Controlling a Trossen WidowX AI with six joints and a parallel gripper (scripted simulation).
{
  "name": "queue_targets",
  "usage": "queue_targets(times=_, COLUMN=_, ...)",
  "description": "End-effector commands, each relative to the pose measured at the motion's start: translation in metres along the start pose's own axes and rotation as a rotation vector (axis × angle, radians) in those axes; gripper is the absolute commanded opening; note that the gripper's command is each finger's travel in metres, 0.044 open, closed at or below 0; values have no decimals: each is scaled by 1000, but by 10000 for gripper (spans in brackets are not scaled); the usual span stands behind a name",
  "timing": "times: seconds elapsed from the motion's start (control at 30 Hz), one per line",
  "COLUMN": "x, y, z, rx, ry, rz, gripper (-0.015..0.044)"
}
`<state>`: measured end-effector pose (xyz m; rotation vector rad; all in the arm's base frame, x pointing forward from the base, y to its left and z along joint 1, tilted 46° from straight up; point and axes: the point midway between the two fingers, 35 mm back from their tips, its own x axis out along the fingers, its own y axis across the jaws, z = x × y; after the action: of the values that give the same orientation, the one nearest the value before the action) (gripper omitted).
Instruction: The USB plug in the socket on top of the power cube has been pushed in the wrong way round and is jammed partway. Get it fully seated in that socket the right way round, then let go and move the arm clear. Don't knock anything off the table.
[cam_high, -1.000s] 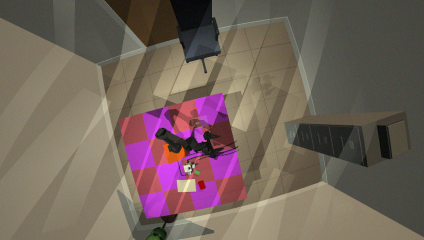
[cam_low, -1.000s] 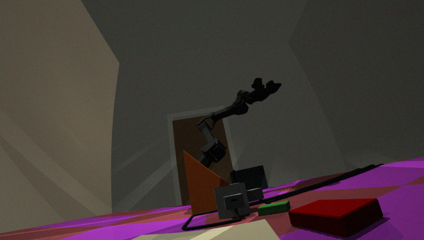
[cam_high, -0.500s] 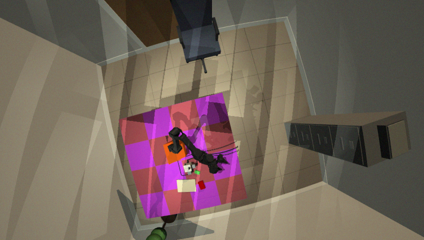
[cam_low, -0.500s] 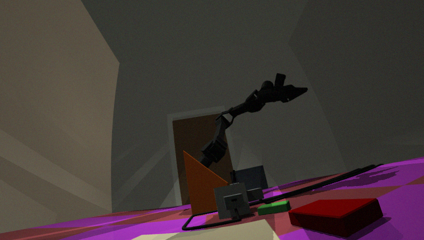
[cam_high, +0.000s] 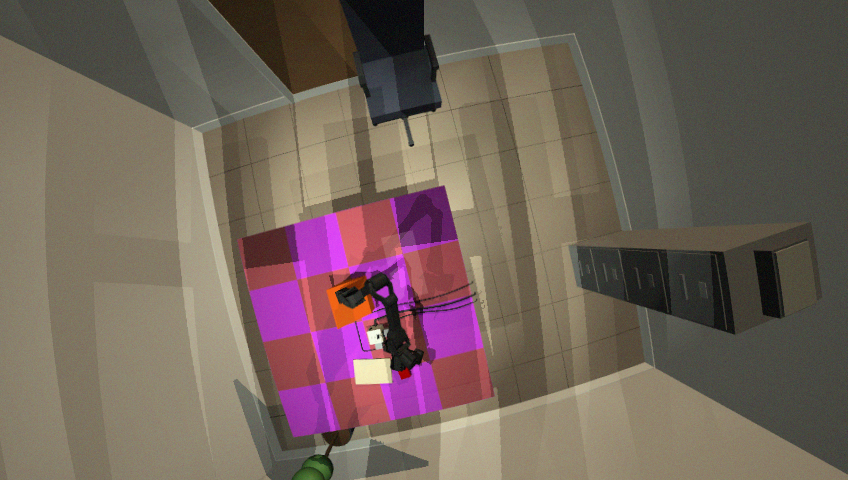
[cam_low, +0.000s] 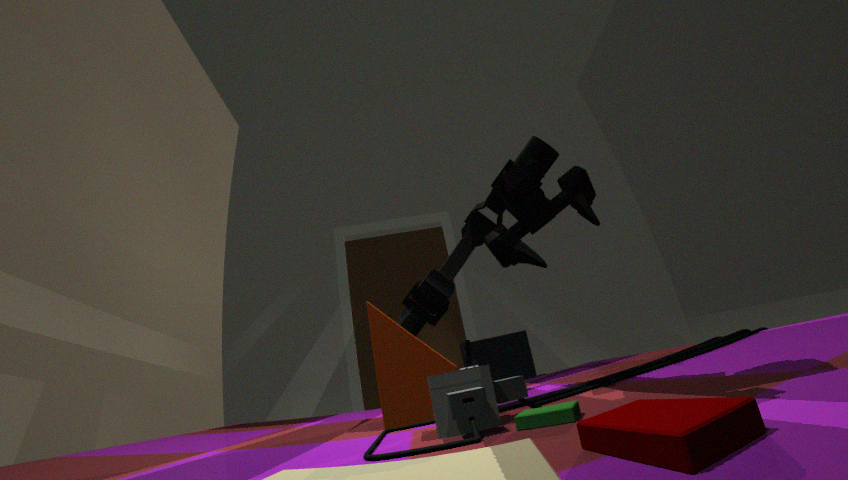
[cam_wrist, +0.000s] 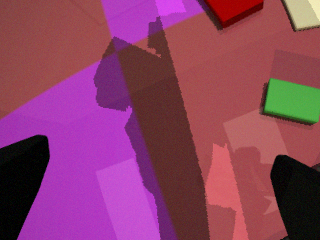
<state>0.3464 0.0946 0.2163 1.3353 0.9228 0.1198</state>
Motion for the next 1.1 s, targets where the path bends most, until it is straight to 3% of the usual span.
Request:
queue_targets(times=0.0, x=15, y=-73, z=18, rx=340, ry=83, rz=-250, gripper=440)
queue_targets(times=0.17, x=9, y=-153, z=17, rx=878, ry=197, rz=-543, gripper=440)
queue_targets(times=0.27, x=5, y=-169, z=16, rx=1036, ry=228, rz=-611, gripper=440)
queue_targets(times=1.07, x=12, y=-174, z=13, rx=1047, ry=231, rz=-616, gripper=440)
